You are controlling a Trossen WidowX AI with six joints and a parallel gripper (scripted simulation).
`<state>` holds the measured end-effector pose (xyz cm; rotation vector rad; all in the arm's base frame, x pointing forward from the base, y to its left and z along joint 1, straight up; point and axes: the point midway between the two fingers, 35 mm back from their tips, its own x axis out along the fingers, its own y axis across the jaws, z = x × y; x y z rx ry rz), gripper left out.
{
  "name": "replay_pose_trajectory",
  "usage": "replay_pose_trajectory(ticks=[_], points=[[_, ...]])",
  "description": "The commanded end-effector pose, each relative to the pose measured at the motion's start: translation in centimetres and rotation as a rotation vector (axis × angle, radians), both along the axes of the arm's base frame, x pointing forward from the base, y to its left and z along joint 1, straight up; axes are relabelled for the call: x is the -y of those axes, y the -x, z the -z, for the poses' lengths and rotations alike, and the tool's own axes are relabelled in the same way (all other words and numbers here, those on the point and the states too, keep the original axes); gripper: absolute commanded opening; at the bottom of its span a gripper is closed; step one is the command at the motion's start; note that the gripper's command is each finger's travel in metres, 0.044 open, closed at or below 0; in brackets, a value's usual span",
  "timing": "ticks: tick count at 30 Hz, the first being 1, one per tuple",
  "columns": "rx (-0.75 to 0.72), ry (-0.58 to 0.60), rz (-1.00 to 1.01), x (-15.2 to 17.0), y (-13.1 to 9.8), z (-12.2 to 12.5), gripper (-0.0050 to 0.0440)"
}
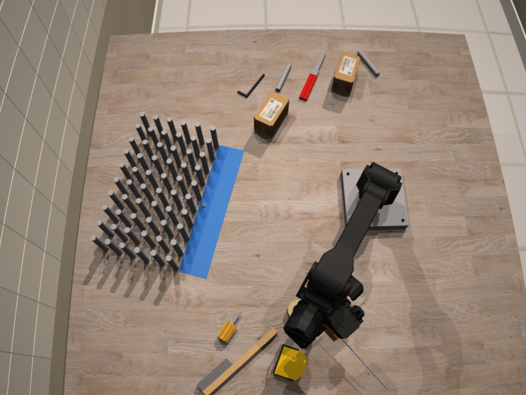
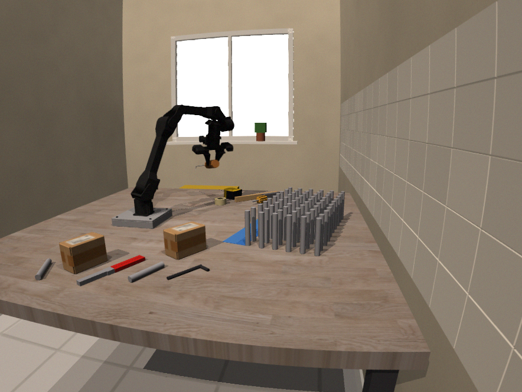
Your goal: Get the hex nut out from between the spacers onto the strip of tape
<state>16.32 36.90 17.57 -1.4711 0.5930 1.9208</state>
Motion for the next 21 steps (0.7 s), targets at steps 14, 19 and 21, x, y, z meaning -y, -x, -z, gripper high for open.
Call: replay_pose_trajectory(ticks=[14,19,21], points=[[-0.004,-0.205,-0.495,-4.7,3.8,-1.8,-0.0050],[-0.005,-0.274,-0.653,-6.1,5.2,-1.9,-0.0050],[-0.005,-0.274,-0.653,-6.1,5.2,-1.9,-0.0050]])
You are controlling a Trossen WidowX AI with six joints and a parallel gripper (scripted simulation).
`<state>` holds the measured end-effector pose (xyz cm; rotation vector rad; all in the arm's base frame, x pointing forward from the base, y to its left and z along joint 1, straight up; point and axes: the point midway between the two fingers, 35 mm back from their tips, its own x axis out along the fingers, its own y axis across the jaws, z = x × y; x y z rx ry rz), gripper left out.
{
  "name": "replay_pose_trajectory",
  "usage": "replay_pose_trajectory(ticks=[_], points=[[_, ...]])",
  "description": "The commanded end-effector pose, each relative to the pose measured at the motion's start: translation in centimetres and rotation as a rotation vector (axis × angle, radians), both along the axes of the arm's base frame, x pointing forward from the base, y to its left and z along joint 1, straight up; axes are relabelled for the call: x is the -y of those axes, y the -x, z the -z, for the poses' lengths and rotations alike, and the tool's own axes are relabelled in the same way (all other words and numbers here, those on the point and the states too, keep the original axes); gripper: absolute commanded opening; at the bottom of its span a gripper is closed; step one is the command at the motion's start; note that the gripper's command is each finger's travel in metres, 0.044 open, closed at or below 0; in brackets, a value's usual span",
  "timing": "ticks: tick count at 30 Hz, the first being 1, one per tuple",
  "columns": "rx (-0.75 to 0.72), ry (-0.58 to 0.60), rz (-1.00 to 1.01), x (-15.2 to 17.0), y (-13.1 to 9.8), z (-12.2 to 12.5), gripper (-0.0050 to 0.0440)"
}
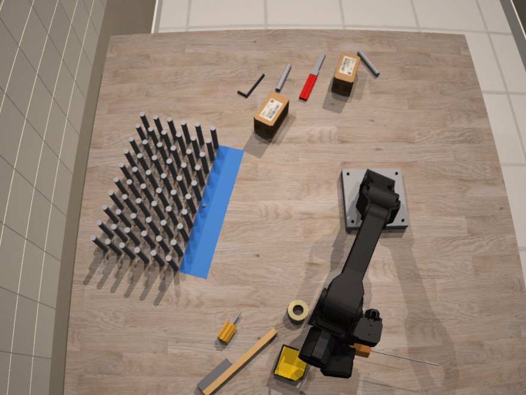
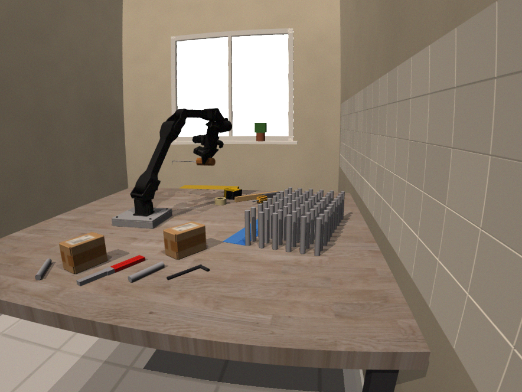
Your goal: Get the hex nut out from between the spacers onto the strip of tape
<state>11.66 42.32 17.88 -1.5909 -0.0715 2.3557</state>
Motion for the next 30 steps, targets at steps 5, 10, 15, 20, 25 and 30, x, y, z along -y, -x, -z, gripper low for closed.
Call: replay_pose_trajectory(ticks=[5,10,15,20,25,30], points=[[0.008,-0.101,-0.151,-1.4,1.3,-1.7,-0.0050],[0.004,-0.096,-0.155,-1.3,1.3,-1.3,-0.0050],[0.008,-0.103,-0.155,-1.5,1.2,-0.9,-0.0050],[0.008,-0.102,-0.155,-1.6,1.1,-0.4,-0.0050],[0.008,-0.101,-0.155,-1.8,1.1,0.4,-0.0050],[0.008,-0.100,-0.155,-2.0,1.0,1.2,-0.0050]])
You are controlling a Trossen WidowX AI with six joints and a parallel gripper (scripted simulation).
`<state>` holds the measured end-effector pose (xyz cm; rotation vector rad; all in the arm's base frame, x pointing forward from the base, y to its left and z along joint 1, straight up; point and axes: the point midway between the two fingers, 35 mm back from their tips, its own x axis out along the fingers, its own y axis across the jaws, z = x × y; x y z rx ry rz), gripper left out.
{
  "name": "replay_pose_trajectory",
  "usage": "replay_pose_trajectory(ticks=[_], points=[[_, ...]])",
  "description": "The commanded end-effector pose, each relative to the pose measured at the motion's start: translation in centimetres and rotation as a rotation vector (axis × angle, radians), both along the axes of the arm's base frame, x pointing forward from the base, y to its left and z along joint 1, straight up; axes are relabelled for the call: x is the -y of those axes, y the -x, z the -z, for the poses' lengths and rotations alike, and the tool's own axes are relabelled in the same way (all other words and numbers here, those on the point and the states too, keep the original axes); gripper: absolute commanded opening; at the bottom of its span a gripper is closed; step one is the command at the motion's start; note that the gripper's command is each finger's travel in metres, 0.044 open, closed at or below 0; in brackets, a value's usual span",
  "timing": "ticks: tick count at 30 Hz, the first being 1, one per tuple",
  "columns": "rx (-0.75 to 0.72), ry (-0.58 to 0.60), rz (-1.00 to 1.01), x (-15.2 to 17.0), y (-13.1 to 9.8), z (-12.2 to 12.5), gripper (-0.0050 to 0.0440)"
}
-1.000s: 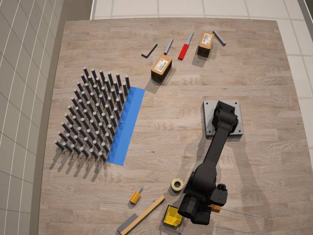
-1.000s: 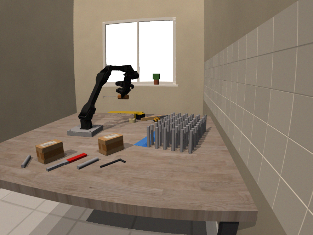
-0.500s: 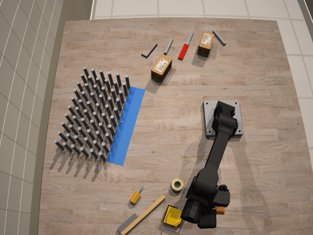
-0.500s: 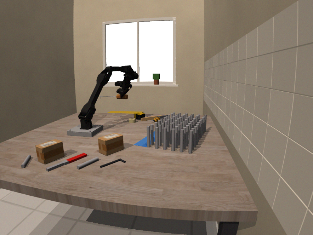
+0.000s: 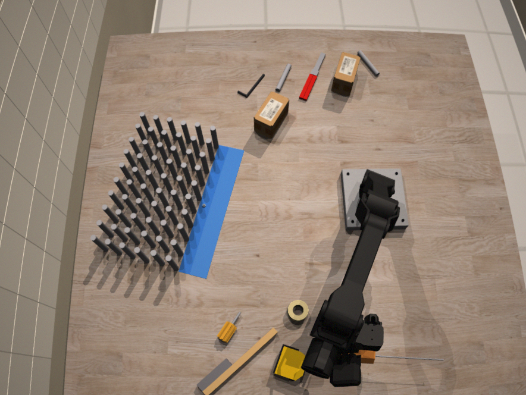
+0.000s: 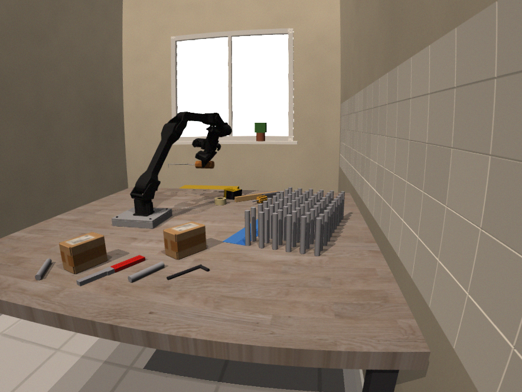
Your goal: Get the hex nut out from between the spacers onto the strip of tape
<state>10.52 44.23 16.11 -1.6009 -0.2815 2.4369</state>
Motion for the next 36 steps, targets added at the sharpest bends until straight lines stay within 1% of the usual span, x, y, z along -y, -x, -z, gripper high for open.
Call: replay_pose_trajectory(ticks=[1,4,19,22,36], points=[[0.007,-0.030,-0.003,-0.2,-0.2,-0.4,-0.0050],[0.007,-0.029,-0.003,-0.2,-0.2,-0.2,-0.0050],[0.006,-0.027,-0.003,-0.6,-0.3,2.3,-0.0050],[0.008,-0.031,-0.003,-0.6,-0.3,2.3,-0.0050],[0.007,-0.029,-0.003,-0.8,-0.4,4.7,-0.0050]])
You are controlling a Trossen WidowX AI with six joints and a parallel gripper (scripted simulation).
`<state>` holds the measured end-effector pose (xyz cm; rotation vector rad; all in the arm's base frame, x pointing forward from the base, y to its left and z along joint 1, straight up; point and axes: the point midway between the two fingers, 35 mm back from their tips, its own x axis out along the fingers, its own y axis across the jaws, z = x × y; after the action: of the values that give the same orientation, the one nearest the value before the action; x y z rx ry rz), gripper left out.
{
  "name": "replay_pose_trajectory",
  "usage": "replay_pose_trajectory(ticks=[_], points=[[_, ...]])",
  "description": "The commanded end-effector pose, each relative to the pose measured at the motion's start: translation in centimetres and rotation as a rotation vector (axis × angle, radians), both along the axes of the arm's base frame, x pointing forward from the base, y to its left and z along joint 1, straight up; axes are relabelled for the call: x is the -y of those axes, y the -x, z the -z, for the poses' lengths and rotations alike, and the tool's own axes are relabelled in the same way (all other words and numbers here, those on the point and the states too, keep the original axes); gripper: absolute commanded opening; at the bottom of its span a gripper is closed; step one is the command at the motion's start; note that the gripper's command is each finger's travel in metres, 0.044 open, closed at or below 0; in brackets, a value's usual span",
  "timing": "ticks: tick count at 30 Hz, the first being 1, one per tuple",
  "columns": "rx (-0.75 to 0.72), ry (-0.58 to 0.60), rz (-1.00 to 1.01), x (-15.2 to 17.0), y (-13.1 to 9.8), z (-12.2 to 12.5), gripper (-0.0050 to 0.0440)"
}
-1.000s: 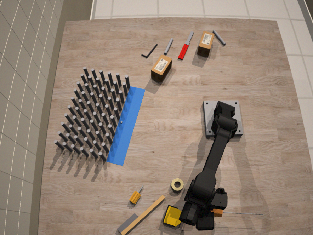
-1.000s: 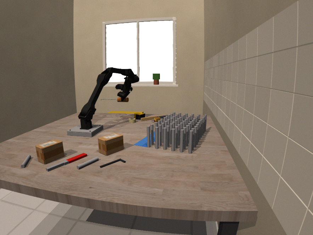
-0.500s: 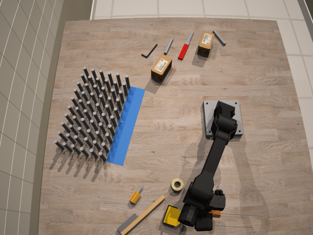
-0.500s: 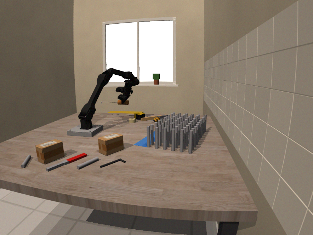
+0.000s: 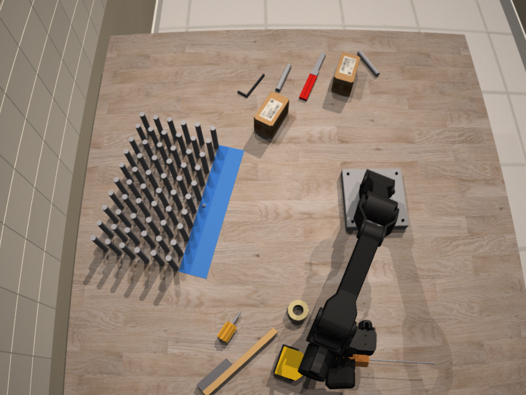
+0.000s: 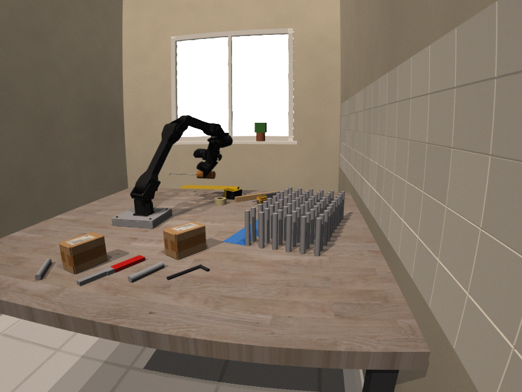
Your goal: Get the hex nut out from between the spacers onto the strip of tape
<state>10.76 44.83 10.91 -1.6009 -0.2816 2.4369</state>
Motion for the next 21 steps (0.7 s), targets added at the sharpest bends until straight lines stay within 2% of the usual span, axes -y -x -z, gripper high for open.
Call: replay_pose_trajectory(ticks=[1,21], points=[[0.007,-0.029,-0.003,-0.2,-0.2,-0.5,-0.0050],[0.006,-0.027,-0.003,-0.1,-0.1,2.4,-0.0050]])
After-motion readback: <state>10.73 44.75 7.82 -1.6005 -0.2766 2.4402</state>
